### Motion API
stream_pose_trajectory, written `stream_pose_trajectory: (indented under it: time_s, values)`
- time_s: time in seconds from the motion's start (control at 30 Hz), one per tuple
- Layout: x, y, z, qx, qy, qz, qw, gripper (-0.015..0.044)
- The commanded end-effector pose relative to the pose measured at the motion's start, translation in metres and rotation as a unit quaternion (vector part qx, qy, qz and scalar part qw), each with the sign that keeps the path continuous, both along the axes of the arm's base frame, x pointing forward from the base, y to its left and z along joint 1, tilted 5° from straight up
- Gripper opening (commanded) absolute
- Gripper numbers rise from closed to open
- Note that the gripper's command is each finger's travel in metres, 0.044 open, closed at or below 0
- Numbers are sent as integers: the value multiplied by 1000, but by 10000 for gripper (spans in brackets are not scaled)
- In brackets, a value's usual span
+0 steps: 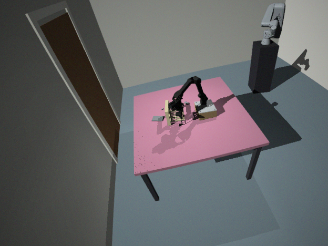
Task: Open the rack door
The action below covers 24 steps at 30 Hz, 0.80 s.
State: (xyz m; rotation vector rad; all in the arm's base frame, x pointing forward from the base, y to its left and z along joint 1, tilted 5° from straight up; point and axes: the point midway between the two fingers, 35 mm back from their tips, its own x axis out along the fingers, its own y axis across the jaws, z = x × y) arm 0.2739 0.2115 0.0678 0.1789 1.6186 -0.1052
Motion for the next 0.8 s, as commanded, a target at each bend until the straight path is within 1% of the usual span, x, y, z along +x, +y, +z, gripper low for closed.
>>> stream_pose_trajectory:
  time_s: [0.0, 0.77]
  values:
    - [0, 0, 2, -1, 1, -2, 1000, 280]
    - [3, 0, 35, -1, 0, -2, 1000, 280]
